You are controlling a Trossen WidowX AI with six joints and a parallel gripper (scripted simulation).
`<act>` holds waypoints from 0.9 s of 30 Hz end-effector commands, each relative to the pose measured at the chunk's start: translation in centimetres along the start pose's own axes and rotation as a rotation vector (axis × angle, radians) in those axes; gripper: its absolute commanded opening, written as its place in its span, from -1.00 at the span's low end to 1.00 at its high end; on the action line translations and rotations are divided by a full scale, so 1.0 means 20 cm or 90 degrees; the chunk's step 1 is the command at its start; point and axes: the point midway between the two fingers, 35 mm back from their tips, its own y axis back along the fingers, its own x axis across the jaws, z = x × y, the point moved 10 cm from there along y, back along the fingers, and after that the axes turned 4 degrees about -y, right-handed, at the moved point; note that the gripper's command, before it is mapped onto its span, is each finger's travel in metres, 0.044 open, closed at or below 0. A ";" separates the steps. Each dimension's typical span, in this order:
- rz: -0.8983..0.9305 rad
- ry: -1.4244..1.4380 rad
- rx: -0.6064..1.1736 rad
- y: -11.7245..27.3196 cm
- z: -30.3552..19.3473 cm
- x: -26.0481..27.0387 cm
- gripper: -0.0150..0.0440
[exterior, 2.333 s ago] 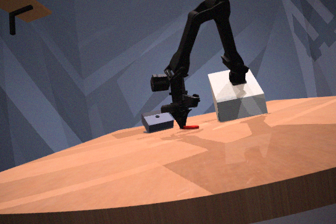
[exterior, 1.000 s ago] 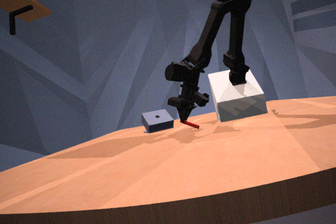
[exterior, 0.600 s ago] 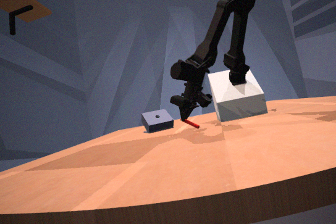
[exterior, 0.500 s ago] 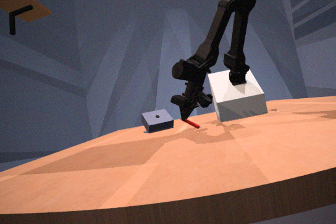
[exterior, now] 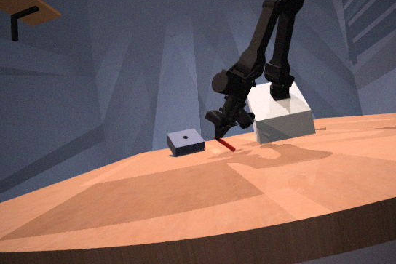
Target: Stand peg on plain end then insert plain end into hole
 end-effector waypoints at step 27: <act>-0.008 -0.002 0.161 0.07 0.19 0.02 -0.33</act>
